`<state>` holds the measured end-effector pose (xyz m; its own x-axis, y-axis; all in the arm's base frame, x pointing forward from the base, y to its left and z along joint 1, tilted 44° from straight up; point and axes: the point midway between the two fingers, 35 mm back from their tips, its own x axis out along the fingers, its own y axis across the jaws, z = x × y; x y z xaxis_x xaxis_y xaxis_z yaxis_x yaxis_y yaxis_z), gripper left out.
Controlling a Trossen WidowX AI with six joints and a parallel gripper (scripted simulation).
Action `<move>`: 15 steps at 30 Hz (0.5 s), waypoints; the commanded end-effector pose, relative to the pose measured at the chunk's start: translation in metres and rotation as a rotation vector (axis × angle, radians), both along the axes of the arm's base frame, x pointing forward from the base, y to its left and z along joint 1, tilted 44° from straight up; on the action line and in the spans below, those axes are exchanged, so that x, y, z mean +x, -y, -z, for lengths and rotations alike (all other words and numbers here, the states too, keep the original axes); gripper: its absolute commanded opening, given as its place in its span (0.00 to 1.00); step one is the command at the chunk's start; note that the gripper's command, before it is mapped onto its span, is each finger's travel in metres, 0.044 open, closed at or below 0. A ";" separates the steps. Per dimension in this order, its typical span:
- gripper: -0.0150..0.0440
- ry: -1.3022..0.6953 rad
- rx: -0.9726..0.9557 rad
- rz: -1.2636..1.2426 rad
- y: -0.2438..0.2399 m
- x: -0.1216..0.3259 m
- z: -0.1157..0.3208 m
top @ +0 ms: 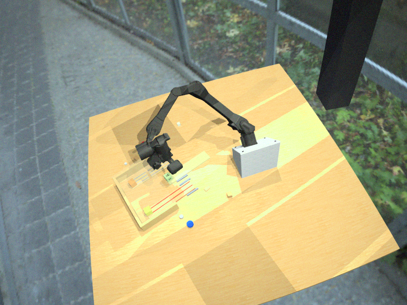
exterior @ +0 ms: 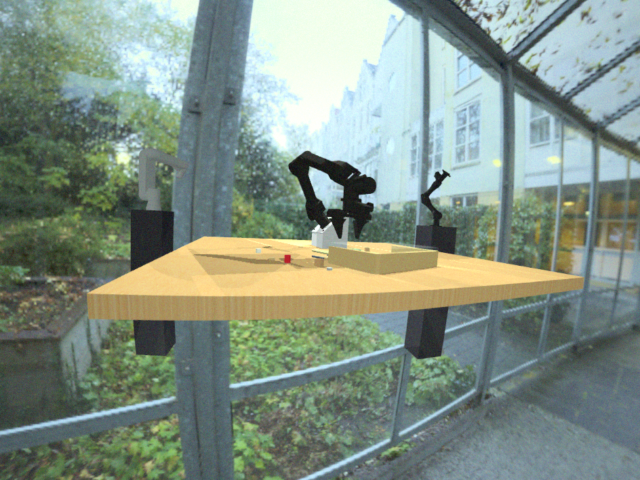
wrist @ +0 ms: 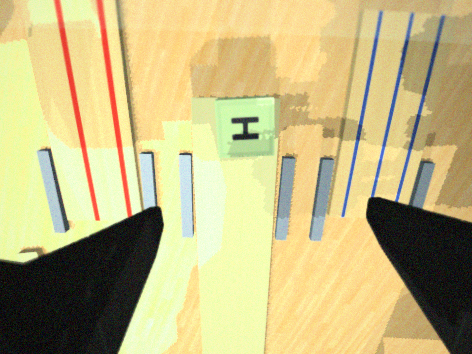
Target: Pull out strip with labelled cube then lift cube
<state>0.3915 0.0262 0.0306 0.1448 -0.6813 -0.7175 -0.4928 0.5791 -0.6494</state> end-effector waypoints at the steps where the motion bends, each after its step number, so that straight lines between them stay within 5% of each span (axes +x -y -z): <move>1: 1.00 -0.006 0.001 0.007 -0.007 0.012 0.008; 8: 1.00 -0.006 0.001 0.007 -0.014 0.024 0.015; 15: 0.69 -0.006 0.001 0.007 -0.008 0.026 0.021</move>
